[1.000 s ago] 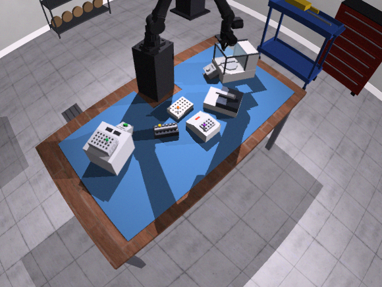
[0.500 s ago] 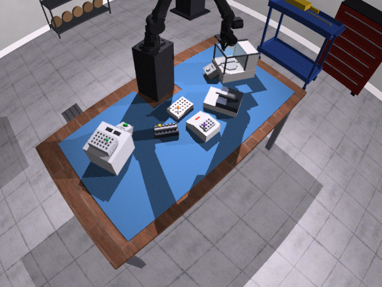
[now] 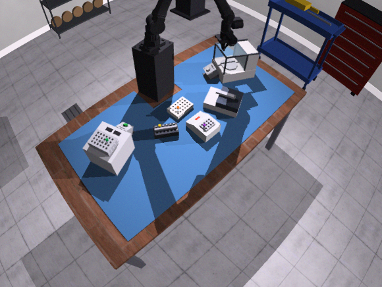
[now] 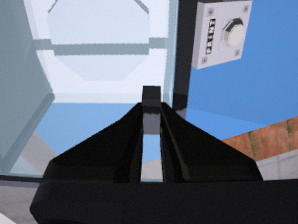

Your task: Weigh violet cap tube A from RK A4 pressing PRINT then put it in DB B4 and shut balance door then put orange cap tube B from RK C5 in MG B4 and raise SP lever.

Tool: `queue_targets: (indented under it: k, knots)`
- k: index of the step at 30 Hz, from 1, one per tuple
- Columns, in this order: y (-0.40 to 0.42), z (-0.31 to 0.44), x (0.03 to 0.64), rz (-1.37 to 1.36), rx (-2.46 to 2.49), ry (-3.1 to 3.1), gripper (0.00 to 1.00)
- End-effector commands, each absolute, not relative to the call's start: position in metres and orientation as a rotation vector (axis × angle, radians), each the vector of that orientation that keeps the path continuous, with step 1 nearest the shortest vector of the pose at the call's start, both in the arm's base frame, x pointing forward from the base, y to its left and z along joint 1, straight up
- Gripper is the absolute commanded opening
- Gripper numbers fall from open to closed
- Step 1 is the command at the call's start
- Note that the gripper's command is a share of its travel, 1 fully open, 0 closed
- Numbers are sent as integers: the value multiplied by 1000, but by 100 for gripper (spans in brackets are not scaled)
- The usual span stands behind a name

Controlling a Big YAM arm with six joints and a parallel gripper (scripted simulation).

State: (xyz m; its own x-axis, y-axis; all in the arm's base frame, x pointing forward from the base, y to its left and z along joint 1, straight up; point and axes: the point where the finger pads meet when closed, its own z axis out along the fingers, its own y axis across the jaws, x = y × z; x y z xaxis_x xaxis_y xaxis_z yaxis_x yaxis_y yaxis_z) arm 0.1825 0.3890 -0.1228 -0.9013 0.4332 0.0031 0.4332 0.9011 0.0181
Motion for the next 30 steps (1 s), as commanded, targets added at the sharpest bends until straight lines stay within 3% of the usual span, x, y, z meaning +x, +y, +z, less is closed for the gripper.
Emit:
queue_targets:
  k: [1, 2, 3, 30]
  knots:
    - [378, -124, 179, -15, 713, 3058, 6]
    - [378, -124, 179, -15, 713, 3058, 6]
    - [397, -124, 189, 13, 713, 3054, 30]
    - [405, -87, 192, 62, 711, 3049, 30]
